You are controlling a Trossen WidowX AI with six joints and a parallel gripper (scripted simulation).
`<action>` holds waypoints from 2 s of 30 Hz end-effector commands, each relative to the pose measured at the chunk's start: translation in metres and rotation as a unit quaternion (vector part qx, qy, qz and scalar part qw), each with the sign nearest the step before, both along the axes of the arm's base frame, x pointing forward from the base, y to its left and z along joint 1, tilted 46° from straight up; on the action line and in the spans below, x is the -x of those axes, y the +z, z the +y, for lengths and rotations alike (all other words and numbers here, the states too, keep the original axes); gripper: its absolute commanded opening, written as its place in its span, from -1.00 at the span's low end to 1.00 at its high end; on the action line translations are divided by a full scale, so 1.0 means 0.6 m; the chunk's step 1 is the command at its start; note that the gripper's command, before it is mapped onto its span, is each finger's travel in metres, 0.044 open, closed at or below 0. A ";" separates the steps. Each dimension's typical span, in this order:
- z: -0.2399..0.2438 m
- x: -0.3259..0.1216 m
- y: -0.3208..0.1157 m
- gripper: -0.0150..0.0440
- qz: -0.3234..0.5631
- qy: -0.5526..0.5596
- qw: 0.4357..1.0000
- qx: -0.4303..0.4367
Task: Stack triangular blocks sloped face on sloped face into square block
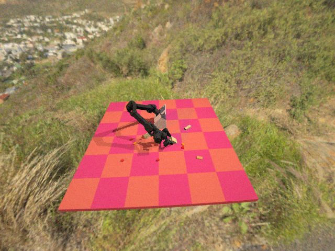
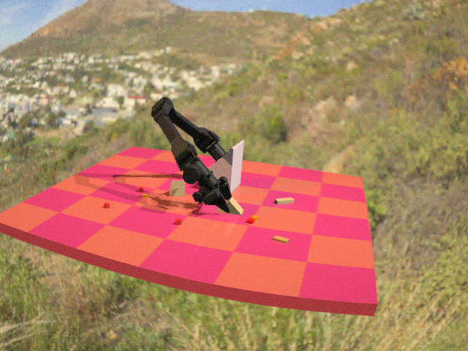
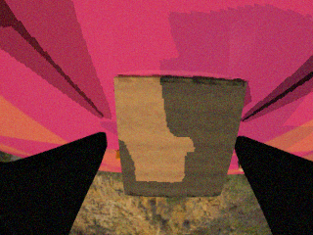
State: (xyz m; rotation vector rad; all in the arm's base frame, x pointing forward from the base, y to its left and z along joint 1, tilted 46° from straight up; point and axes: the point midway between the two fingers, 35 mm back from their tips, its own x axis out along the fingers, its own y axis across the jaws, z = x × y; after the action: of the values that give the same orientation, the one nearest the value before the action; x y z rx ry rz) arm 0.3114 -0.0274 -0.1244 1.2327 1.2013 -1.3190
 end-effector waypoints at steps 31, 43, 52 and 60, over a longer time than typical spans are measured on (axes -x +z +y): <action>0.076 -0.017 0.074 -0.49 0.000 0.000 1.000 -0.002; 0.120 -0.016 0.117 -0.49 0.000 0.000 1.000 -0.003; 0.116 -0.012 0.112 -0.49 0.010 0.038 0.999 0.013; 0.119 -0.009 0.104 -0.49 0.040 0.158 0.986 0.047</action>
State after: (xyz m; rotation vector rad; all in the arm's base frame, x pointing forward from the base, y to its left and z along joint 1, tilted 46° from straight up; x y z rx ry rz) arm 0.3143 0.0409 -0.0624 0.9584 1.2952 -1.2242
